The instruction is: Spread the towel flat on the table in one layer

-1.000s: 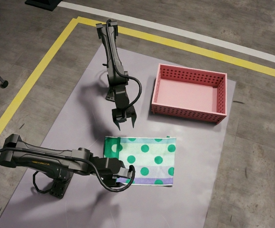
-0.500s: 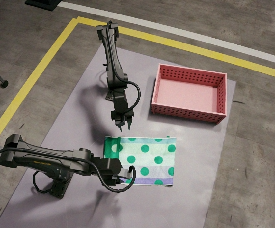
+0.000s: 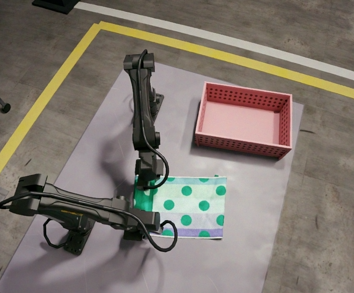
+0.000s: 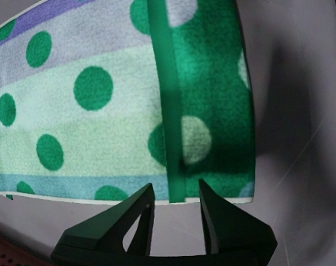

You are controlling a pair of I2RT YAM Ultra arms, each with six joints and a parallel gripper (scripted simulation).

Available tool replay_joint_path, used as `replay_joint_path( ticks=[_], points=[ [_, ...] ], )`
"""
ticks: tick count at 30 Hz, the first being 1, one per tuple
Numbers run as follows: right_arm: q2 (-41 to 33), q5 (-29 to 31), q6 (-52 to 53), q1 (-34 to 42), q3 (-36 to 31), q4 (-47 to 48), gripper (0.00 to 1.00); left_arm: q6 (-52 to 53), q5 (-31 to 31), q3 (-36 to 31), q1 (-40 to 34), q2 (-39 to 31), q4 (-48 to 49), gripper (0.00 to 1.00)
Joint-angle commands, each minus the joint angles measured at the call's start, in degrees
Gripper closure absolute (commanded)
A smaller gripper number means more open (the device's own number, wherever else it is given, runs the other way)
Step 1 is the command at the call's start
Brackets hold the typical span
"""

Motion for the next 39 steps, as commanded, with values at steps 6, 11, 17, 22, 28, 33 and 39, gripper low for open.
replay_joint_path(
  ticks=[6, 11, 17, 22, 28, 33, 39],
  points=[
    [-1.8, -0.6, -0.1, -0.6, 2.3, -1.3, 0.66, 3.5, 1.4, 5.6, 0.7, 0.8, -7.3, 0.66],
    [-1.8, -0.6, 0.0, -0.5, 2.3, -1.1, 0.66, 3.5, 1.3, 5.8, 0.7, 0.9, -7.6, 0.66],
    [0.1, -0.2, 1.2, 1.2, 1.7, 0.6, 0.66, 3.6, 1.3, 2.5, 0.9, 0.3, -5.5, 0.66],
    [1.2, -0.2, 1.2, 0.7, -1.9, 2.5, 0.66, 3.6, 1.3, 1.2, 0.9, 2.7, -3.8, 0.66],
    [2.6, -0.7, -1.0, -1.3, -6.1, 8.0, 0.66, 2.9, 1.2, -1.6, 0.2, 5.0, 1.2, 0.66],
    [3.4, -0.6, -1.1, -0.8, -4.9, 10.0, 0.66, 2.5, 1.1, -2.2, -0.3, 6.2, 3.1, 0.66],
    [4.7, -0.1, 0.6, 0.5, -5.6, 11.6, 0.66, 2.9, 1.2, -2.9, 0.1, 4.5, 3.8, 0.66]
  ],
)
